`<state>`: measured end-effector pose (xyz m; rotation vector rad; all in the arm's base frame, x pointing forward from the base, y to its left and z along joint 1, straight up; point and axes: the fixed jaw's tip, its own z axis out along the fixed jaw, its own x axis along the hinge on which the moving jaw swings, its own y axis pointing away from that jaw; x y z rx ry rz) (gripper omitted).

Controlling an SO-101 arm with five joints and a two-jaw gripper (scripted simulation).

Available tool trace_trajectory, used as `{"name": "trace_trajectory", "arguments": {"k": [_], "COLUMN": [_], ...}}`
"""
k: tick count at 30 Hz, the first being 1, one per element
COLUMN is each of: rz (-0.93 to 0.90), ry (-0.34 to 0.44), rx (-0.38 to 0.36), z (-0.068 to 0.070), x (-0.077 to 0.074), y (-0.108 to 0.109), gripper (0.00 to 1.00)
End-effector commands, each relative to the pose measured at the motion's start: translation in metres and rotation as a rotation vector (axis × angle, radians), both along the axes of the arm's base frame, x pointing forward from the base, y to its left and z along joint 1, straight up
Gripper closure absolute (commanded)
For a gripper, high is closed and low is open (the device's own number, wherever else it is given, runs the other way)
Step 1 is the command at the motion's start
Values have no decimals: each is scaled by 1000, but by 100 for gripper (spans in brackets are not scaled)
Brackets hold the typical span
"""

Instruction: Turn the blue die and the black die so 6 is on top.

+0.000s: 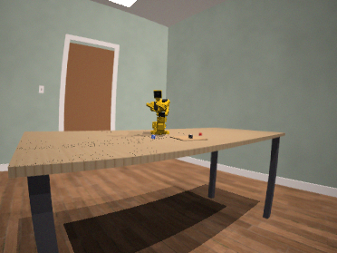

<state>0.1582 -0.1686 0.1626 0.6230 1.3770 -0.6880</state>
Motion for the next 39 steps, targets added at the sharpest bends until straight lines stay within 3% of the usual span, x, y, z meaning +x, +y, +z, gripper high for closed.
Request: {"name": "trace_trajectory", "arguments": {"k": [1, 18, 31, 33, 39], "rz": [5, 9, 21, 21, 27], "ry": [-21, 40, 222, 222, 335], "rx": [-32, 41, 256, 256, 386], "z": [10, 9, 7, 7, 4], "x": [1, 8, 24, 24, 29], "y": [1, -6, -19, -19, -21], "gripper": [75, 75, 75, 75, 75]}}
